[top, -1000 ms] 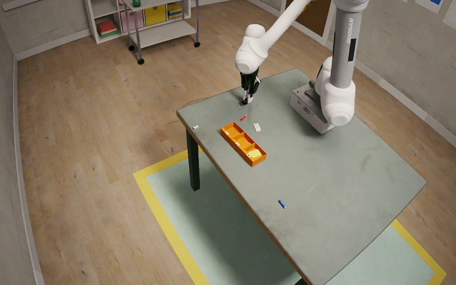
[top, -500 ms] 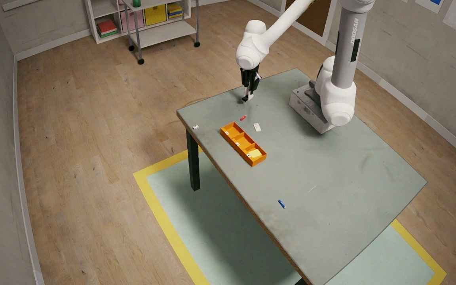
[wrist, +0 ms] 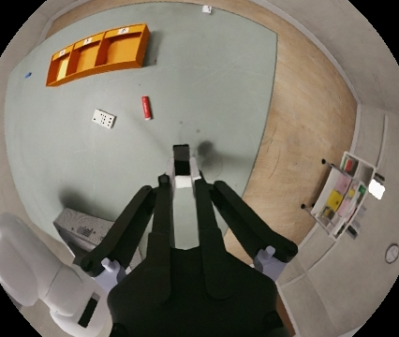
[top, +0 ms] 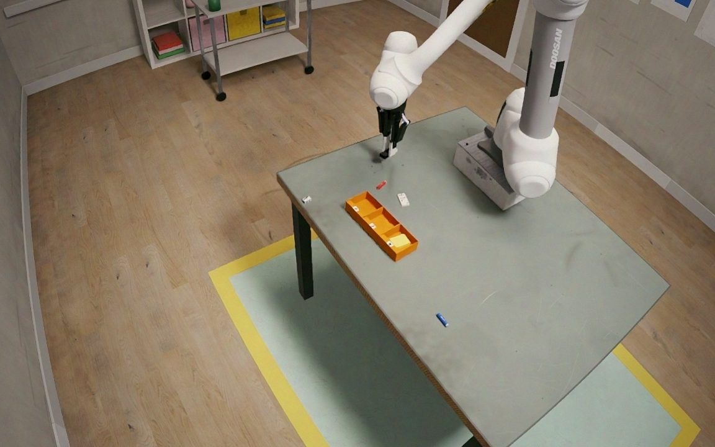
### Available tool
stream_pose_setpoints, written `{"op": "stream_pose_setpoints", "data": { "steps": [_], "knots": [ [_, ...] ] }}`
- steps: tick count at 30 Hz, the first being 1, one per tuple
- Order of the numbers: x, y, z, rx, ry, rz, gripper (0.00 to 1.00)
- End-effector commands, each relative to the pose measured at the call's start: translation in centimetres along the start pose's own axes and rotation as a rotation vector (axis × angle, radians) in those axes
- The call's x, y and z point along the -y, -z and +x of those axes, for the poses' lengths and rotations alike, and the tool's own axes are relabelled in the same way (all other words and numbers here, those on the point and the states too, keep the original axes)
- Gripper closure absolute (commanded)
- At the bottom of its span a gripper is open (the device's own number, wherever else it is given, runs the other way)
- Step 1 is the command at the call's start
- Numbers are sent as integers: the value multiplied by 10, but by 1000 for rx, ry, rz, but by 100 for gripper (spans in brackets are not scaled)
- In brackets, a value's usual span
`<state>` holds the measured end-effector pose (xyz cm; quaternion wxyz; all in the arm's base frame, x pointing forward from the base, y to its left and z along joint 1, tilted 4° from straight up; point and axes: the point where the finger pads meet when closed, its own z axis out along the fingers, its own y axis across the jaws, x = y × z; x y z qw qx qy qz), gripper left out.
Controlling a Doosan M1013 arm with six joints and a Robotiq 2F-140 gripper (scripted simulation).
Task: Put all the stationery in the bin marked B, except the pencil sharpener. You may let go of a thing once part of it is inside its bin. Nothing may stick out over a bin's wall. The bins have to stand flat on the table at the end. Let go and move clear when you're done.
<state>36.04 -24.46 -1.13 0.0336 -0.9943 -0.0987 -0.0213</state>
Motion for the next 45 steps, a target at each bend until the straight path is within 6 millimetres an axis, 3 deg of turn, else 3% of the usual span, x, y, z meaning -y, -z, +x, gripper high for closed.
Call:
{"op": "stream_pose_setpoints", "data": {
  "steps": [1, 45],
  "knots": [
    [-2, 4, -2, 3, -3, -3, 80],
    [0, 7, 0, 3, -3, -3, 80]
  ]
}}
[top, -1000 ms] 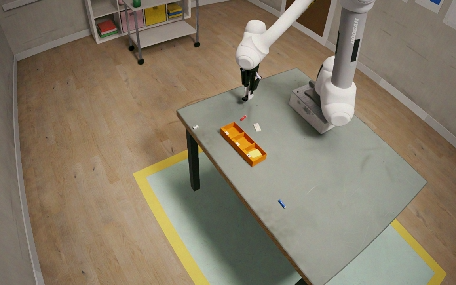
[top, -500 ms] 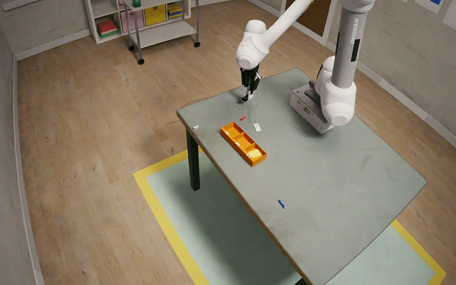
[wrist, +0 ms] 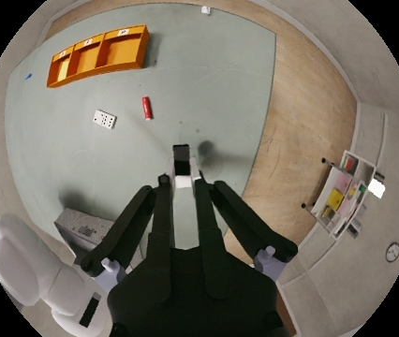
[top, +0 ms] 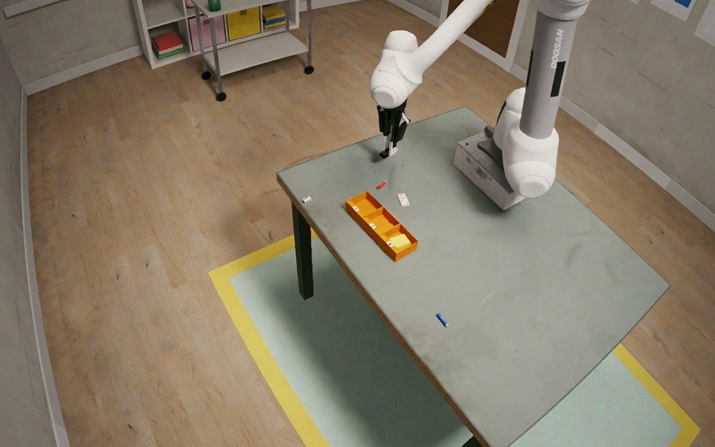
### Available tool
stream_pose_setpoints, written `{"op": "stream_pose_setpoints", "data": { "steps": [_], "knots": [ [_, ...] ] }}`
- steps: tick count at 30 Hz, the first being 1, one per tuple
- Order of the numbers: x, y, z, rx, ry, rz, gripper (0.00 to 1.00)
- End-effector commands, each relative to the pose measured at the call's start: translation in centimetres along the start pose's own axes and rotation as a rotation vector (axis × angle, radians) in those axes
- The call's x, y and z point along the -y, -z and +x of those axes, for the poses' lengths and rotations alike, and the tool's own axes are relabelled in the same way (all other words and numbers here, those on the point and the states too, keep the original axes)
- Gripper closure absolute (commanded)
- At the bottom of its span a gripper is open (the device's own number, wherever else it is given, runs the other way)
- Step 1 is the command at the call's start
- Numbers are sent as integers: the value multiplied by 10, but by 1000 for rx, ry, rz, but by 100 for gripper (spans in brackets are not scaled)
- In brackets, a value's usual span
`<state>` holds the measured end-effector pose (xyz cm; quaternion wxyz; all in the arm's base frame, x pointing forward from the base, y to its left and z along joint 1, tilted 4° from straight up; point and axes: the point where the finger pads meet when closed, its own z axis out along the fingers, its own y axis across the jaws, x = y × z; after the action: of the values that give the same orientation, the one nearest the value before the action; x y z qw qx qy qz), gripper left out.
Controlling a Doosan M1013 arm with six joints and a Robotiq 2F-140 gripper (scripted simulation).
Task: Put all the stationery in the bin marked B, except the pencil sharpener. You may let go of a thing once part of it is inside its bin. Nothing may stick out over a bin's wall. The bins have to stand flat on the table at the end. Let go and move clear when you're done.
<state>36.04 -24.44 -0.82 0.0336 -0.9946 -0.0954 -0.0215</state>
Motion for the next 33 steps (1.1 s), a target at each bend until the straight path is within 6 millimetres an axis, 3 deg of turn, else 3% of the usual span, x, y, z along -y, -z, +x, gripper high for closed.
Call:
{"op": "stream_pose_setpoints", "data": {
  "steps": [1, 10, 15, 30, 33],
  "knots": [
    [0, 3, 0, 3, 3, -3, 80],
    [0, 3, 0, 3, 3, -3, 80],
    [13, 3, 12, 3, 3, -3, 80],
    [81, 3, 71, 3, 3, -3, 80],
    [85, 3, 75, 3, 3, -3, 80]
  ]
}}
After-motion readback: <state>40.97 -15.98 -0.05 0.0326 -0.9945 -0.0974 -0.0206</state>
